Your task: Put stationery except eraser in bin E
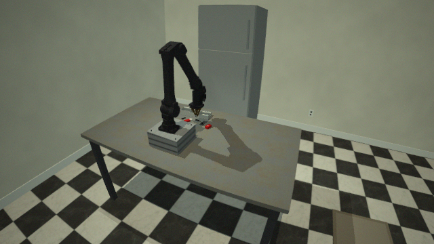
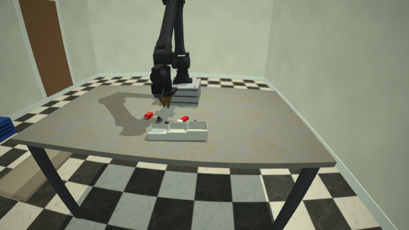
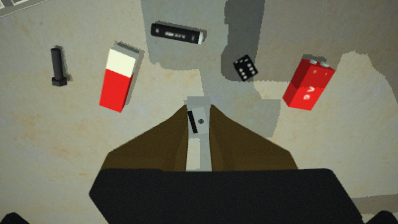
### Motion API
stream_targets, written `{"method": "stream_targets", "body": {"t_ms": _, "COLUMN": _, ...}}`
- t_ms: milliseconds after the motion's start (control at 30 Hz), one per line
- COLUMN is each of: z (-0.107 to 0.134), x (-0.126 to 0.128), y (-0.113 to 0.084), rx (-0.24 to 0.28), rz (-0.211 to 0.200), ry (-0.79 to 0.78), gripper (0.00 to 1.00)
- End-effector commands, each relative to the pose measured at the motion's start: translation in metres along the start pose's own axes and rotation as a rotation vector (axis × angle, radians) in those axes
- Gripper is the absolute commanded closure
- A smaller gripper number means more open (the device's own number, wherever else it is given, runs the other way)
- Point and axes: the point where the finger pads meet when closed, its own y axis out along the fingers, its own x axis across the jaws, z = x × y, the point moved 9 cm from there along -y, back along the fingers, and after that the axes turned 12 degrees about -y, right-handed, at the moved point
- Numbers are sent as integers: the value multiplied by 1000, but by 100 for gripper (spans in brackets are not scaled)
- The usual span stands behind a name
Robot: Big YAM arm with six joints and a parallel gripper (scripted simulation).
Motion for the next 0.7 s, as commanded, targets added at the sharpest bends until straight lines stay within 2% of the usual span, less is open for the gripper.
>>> {"method": "stream_targets", "body": {"t_ms": 0, "z": -12, "x": -2, "y": -10, "rx": -37, "rz": 6, "ry": 2, "gripper": 91}}
{"method": "stream_targets", "body": {"t_ms": 33, "z": -21, "x": -3, "y": -20, "rx": -59, "rz": 8, "ry": 6, "gripper": 91}}
{"method": "stream_targets", "body": {"t_ms": 100, "z": -21, "x": -3, "y": -20, "rx": -59, "rz": 8, "ry": 6, "gripper": 91}}
{"method": "stream_targets", "body": {"t_ms": 133, "z": -25, "x": 3, "y": -11, "rx": -31, "rz": 3, "ry": 1, "gripper": 91}}
{"method": "stream_targets", "body": {"t_ms": 433, "z": -74, "x": 30, "y": -12, "rx": -33, "rz": 0, "ry": 1, "gripper": 91}}
{"method": "stream_targets", "body": {"t_ms": 567, "z": -95, "x": 42, "y": -12, "rx": -34, "rz": 2, "ry": -221, "gripper": 91}}
{"method": "stream_targets", "body": {"t_ms": 667, "z": -100, "x": 45, "y": -12, "rx": -34, "rz": 2, "ry": -254, "gripper": 91}}
